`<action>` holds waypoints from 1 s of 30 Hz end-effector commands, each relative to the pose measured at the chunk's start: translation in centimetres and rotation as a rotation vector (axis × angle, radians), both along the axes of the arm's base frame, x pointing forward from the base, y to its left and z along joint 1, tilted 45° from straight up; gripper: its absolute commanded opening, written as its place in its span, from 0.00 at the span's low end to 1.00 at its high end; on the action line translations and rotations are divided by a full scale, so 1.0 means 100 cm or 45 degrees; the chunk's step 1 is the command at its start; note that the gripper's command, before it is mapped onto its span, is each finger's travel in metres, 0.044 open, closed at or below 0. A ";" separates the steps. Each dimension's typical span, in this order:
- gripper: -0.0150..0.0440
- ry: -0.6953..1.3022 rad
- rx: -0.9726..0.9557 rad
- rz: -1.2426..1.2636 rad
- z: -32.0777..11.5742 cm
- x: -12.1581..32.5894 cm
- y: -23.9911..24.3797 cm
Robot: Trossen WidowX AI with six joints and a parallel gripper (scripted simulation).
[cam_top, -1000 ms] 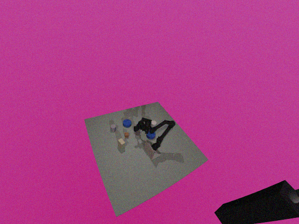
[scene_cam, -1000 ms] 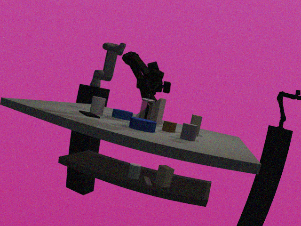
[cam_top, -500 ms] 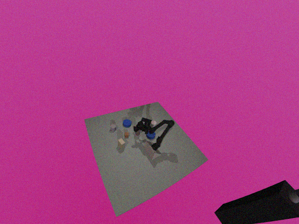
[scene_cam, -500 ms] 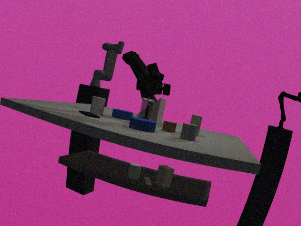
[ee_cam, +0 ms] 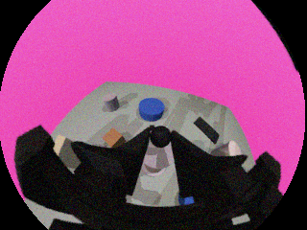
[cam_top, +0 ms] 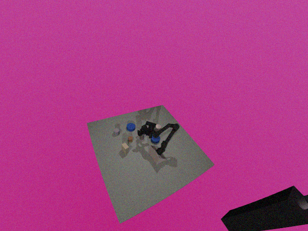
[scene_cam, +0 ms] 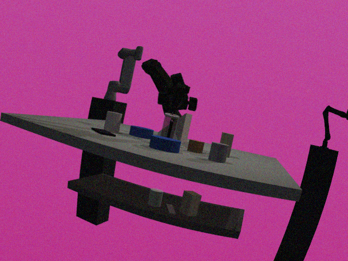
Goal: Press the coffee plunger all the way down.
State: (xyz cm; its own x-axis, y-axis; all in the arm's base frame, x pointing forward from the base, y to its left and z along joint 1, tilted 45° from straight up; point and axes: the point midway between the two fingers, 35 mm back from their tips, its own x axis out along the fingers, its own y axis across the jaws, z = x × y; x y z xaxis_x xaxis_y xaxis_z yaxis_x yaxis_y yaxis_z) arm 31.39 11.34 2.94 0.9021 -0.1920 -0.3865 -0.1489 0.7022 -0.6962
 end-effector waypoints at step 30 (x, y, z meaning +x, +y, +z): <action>1.00 0.001 -0.003 -0.001 0.000 0.001 0.000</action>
State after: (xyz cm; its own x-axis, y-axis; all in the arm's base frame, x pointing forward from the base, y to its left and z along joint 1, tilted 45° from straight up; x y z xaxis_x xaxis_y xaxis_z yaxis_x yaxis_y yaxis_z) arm 31.47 11.34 2.96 0.9022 -0.1961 -0.3843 -0.1463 0.6989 -0.7001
